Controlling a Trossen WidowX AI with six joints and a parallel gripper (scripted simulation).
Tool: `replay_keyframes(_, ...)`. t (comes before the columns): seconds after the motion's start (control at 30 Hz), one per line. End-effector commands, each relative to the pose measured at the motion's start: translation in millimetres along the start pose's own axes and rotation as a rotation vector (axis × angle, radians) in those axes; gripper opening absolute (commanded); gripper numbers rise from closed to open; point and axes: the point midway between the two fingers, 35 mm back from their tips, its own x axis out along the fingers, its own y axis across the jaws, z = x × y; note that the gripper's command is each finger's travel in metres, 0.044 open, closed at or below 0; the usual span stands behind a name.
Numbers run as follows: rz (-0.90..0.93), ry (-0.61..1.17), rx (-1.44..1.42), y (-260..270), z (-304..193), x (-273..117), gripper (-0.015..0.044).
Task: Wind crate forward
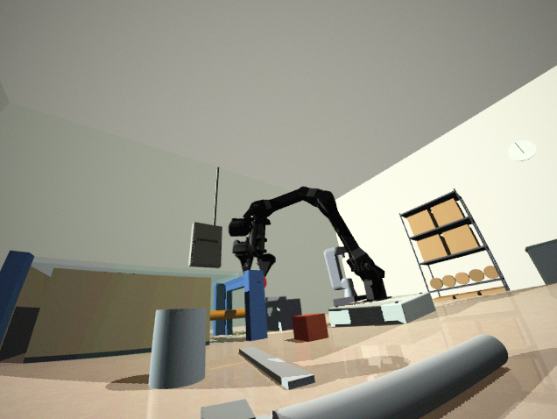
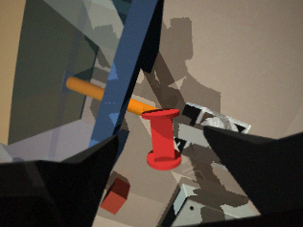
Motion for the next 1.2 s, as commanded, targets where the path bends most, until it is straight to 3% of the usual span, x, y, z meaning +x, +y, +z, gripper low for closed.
replay_keyframes(0.0,-0.033,0.071,0.004,-0.8,-4.1,32.5,0.0440)
replay_keyframes(0.5,-0.033,0.071,0.004,-0.8,-4.1,32.5,0.0440)
replay_keyframes(0.53,0.000,0.000,0.000,0.0,0.0,0.0,0.0414)
replay_keyframes(1.0,0.000,0.000,0.000,0.0,0.0,0.0,0.0046)
replay_keyframes(1.17,0.000,0.000,0.000,0.0,0.0,0.0,0.0000)
